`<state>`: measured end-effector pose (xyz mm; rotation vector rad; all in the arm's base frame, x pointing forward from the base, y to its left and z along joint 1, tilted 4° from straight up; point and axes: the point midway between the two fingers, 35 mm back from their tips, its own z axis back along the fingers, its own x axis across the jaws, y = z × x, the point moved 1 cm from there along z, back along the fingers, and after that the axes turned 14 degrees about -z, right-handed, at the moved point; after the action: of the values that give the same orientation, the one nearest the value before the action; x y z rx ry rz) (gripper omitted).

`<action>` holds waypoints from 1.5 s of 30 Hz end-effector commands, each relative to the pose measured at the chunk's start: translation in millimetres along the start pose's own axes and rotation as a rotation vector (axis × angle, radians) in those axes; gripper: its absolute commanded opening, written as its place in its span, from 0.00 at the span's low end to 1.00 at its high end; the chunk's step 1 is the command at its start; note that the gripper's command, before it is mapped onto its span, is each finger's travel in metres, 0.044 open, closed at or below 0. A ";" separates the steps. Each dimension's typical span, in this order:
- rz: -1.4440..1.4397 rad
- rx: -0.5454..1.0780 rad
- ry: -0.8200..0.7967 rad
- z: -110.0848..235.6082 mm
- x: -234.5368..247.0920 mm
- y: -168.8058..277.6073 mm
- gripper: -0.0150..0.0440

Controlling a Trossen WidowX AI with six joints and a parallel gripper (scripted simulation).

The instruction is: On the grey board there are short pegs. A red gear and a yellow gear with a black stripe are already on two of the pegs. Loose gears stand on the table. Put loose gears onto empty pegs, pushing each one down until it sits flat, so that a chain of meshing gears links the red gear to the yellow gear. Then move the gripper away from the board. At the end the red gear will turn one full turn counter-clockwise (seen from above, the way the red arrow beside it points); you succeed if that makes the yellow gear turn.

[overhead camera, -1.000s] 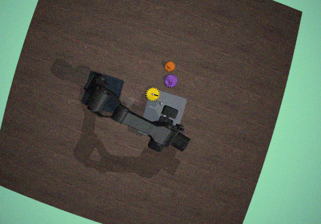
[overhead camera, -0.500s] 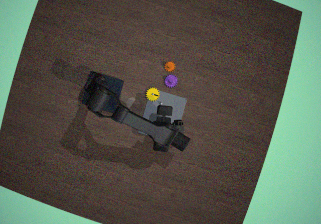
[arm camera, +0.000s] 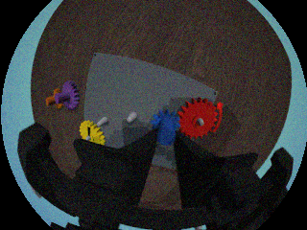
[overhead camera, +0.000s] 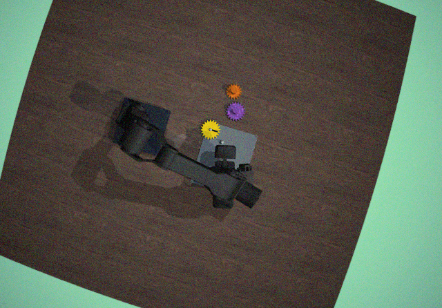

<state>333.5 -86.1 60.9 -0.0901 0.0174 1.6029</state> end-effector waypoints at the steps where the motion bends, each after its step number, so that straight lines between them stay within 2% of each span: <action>1: -0.087 0.001 -0.002 -1.7 0.8 -0.1 0.25; 14: -0.399 0.001 -0.002 -3.1 0.0 -0.4 0.25; 22: -0.301 0.001 -0.002 -3.7 0.8 -0.4 0.25; 38: 0.114 0.001 -0.002 -5.4 -0.3 -0.4 0.25; 45: 0.053 0.001 -0.002 -5.9 0.6 -0.4 0.25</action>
<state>333.7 -86.2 56.8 -0.0900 0.0198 1.6824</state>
